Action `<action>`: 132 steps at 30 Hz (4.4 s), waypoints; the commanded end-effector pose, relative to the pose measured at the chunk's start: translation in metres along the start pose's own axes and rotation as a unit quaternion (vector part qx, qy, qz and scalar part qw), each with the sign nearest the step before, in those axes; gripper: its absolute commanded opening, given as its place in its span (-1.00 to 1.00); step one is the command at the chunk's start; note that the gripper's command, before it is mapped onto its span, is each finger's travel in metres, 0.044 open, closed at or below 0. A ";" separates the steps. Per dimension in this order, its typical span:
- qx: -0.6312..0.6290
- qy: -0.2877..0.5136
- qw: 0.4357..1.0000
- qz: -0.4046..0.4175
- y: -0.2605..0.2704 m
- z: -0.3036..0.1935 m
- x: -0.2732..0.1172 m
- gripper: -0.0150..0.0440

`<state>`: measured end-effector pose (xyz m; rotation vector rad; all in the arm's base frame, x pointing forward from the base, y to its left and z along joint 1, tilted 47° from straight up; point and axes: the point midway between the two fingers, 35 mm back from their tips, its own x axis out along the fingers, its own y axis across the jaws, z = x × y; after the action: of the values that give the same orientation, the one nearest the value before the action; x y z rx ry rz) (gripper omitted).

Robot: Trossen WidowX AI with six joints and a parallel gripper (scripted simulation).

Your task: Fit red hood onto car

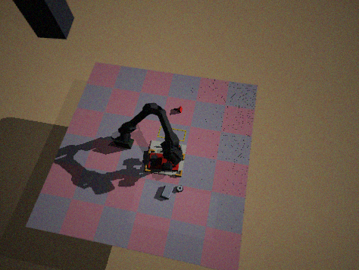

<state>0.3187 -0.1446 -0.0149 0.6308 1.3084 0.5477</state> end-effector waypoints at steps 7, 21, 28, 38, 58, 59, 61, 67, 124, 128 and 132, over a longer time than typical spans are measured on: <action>0.000 -0.002 1.000 0.001 0.000 0.001 0.000 -0.49; 0.000 -0.001 1.000 0.000 0.000 0.001 -0.005 -0.49; 0.000 -0.001 1.000 0.000 0.000 0.001 -0.005 -0.49; 0.000 -0.001 1.000 0.000 0.000 0.001 -0.002 -0.49; 0.000 -0.002 1.000 0.001 0.001 0.001 0.005 -0.49; 0.000 -0.002 1.000 0.001 0.001 0.001 0.006 -0.49; 0.000 -0.002 1.000 0.001 0.001 0.001 0.006 -0.49; 0.000 -0.002 1.000 0.001 0.001 0.001 0.008 -0.49; -0.001 -0.001 1.000 0.003 0.000 0.000 -0.063 1.00; -0.001 -0.001 1.000 0.003 0.000 0.000 -0.063 1.00; -0.001 -0.001 1.000 0.003 0.000 0.000 -0.063 1.00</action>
<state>0.3085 -0.1872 0.0291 0.6376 1.3010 0.5518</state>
